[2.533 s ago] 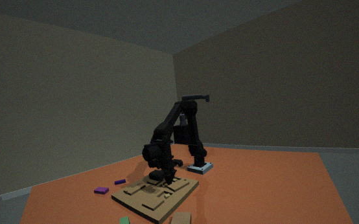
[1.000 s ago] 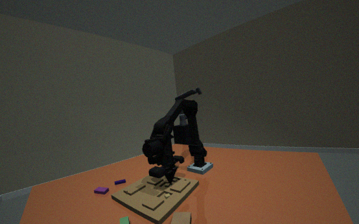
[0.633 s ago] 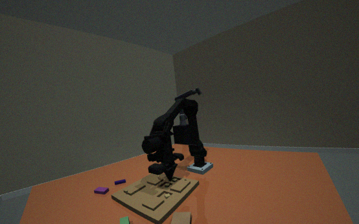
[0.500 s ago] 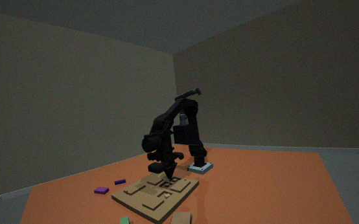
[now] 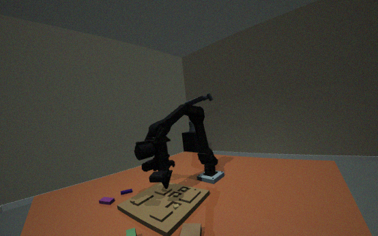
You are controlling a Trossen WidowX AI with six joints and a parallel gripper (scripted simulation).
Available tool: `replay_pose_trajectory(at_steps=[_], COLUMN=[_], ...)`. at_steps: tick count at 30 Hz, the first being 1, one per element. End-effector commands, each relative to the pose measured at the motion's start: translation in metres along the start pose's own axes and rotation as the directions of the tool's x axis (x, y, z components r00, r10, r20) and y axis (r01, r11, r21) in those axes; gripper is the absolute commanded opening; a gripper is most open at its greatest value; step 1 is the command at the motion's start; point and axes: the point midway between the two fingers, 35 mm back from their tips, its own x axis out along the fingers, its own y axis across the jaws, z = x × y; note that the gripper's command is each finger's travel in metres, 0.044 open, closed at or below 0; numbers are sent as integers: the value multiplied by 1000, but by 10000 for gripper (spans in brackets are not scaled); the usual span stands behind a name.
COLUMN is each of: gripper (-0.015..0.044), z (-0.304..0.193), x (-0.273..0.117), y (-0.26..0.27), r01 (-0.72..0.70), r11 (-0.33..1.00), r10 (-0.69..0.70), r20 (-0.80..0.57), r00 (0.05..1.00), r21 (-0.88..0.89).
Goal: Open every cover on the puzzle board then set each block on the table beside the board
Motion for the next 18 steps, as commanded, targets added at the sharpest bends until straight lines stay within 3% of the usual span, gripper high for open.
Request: replay_pose_trajectory(at_steps=[1,9,18], gripper=[0,0,0], z=[29,73,120], x=[-6,-9,-12], y=[0,-8,-25], r01=[-6,0,11], r11=[976,838,574], r10=[8,8,8], r20=[7,13,19], r00=[1000,1000,1000], r21=[-217,-545,-819])
